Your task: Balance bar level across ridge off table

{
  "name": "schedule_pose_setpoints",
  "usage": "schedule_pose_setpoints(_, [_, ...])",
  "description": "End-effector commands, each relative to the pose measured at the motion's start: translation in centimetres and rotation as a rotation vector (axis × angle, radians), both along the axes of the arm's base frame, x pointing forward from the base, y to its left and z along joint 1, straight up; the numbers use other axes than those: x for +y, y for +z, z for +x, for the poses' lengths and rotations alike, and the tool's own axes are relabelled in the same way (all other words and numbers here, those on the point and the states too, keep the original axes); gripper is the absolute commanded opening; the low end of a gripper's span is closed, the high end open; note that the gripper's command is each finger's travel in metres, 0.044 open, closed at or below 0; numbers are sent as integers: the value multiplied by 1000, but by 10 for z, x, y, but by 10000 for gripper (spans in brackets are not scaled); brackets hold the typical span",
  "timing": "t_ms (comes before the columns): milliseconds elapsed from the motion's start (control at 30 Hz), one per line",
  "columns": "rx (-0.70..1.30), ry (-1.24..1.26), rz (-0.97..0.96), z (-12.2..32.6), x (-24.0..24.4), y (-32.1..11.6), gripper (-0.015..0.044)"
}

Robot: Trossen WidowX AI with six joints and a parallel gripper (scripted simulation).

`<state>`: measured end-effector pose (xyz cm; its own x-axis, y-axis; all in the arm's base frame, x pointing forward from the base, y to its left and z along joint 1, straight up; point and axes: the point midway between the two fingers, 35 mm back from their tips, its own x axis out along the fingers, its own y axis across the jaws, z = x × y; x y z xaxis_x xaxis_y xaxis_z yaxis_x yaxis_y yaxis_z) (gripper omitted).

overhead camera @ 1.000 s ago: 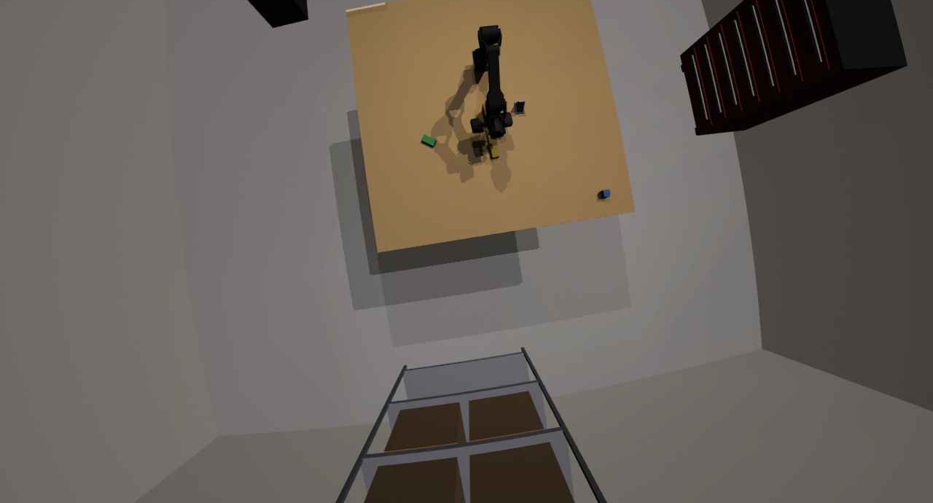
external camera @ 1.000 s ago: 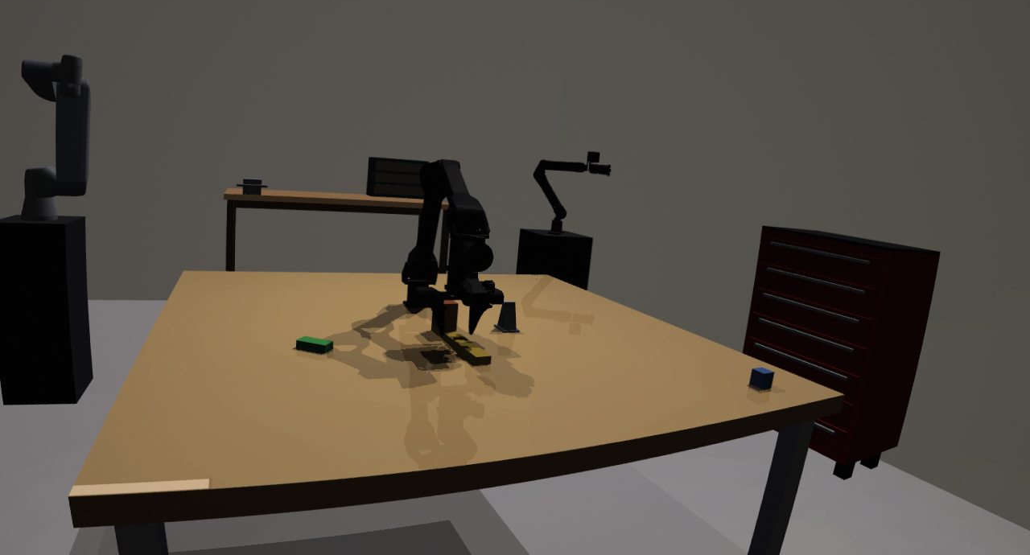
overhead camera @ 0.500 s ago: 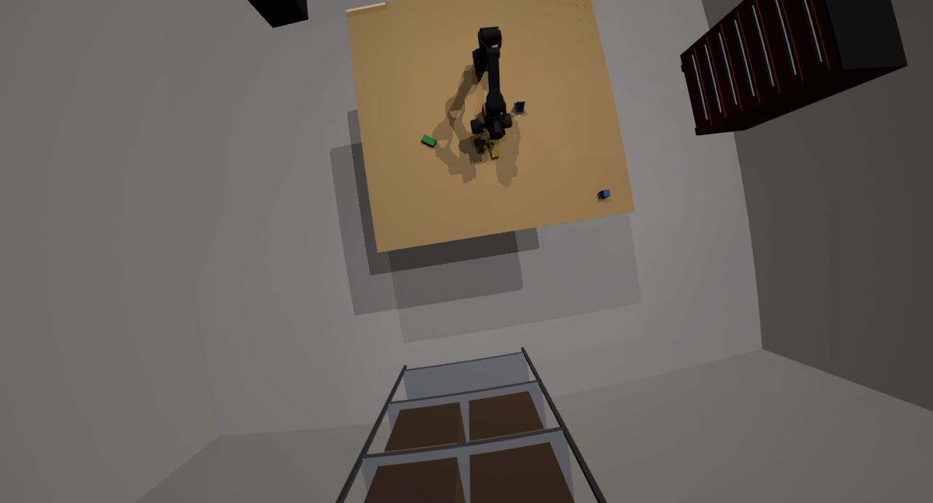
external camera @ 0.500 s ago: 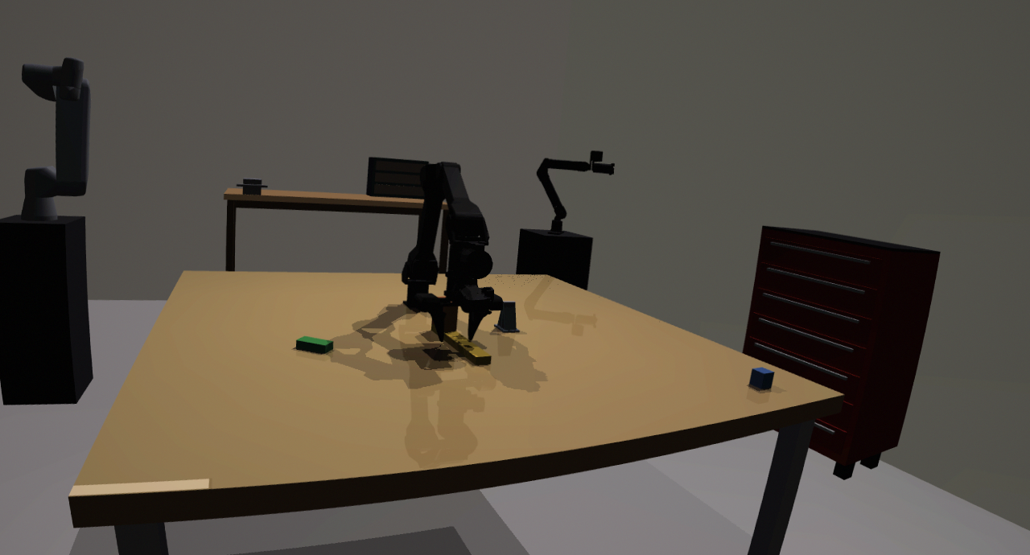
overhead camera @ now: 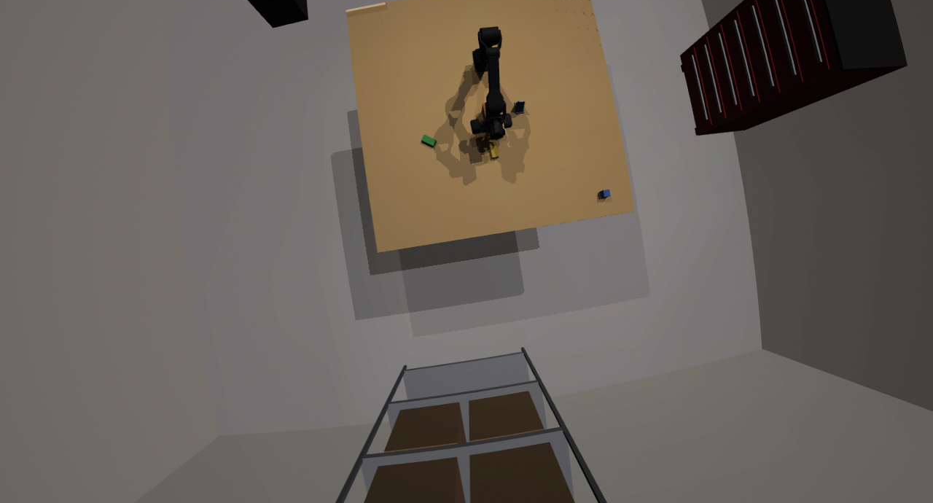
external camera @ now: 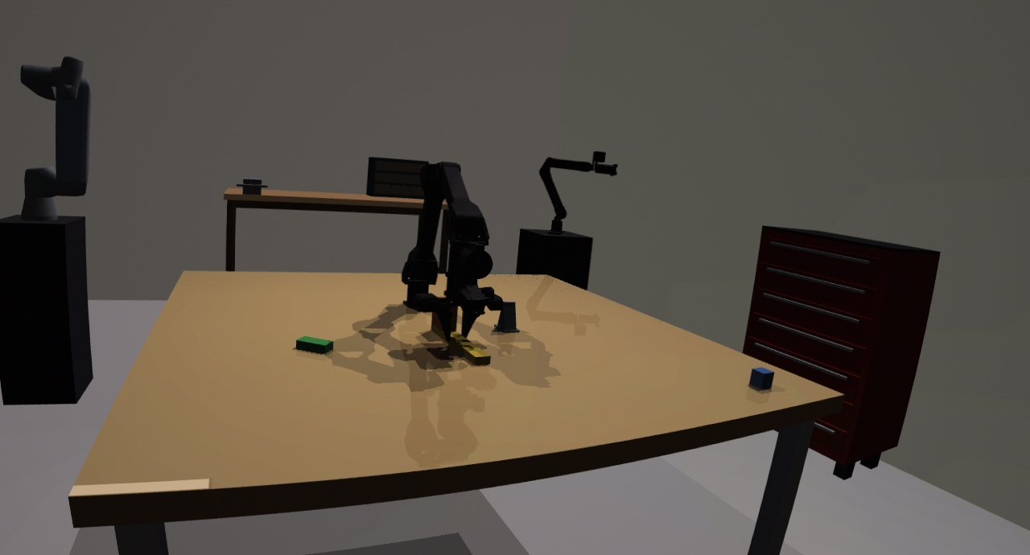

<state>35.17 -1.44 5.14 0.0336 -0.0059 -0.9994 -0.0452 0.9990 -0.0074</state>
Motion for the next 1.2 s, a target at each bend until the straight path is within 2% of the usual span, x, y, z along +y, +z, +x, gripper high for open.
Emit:
schedule_pose_setpoints(0, [0,0,0,0,0,0,118])
schedule_pose_setpoints(67, [0,0,0,0,0,0,104])
schedule_pose_setpoints(200, [0,0,1,1,0,6,0])
schedule_pose_setpoints(1167, [-1,3,3,3,0,80,0])
